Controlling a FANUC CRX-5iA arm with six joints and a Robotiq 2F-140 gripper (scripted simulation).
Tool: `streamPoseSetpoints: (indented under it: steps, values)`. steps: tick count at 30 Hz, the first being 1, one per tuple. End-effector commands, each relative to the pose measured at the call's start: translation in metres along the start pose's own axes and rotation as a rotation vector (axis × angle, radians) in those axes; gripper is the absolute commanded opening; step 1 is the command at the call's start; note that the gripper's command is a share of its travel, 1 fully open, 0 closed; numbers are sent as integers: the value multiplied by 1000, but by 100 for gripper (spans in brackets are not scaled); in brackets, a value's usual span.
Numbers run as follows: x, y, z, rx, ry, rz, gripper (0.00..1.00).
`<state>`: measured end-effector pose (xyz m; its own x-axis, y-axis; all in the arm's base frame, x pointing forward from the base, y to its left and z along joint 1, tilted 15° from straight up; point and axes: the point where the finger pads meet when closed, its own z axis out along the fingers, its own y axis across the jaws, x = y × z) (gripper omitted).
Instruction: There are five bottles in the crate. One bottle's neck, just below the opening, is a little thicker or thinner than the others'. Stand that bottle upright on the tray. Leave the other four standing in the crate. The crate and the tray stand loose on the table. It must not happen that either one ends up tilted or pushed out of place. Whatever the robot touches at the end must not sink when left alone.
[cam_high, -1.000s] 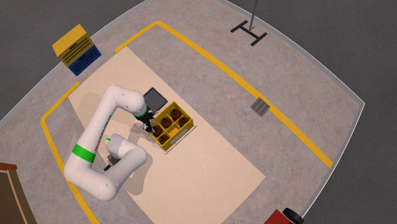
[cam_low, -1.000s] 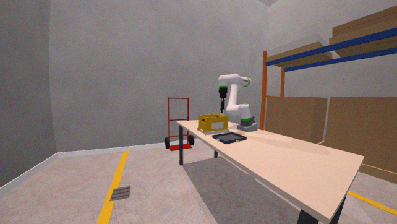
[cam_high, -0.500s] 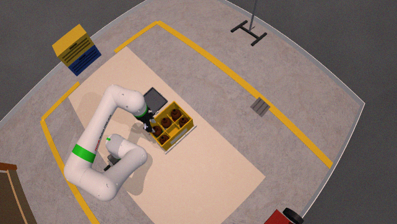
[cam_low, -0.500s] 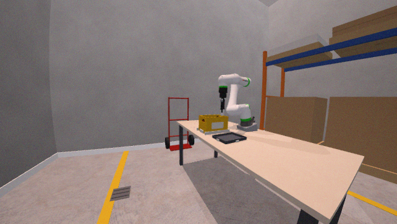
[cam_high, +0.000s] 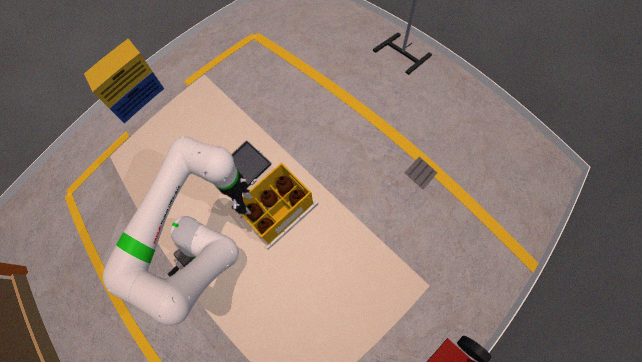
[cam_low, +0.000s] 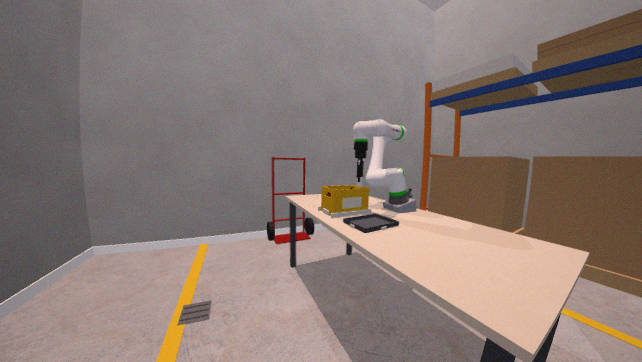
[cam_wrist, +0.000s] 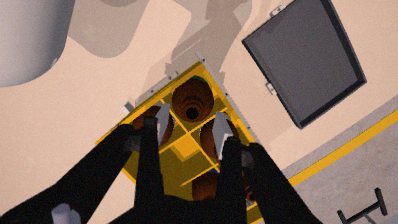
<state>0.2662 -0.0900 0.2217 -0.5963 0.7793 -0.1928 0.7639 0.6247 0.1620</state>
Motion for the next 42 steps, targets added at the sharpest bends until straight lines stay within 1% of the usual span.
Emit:
streamPoseSetpoints:
  steps: [1, 9, 34, 42]
  values:
    - [0, 0, 1, -1, -1, 0, 44]
    - [0, 0, 6, -1, -1, 0, 44]
    - [0, 0, 33, -1, -1, 0, 44]
    - [0, 0, 37, -1, -1, 0, 44]
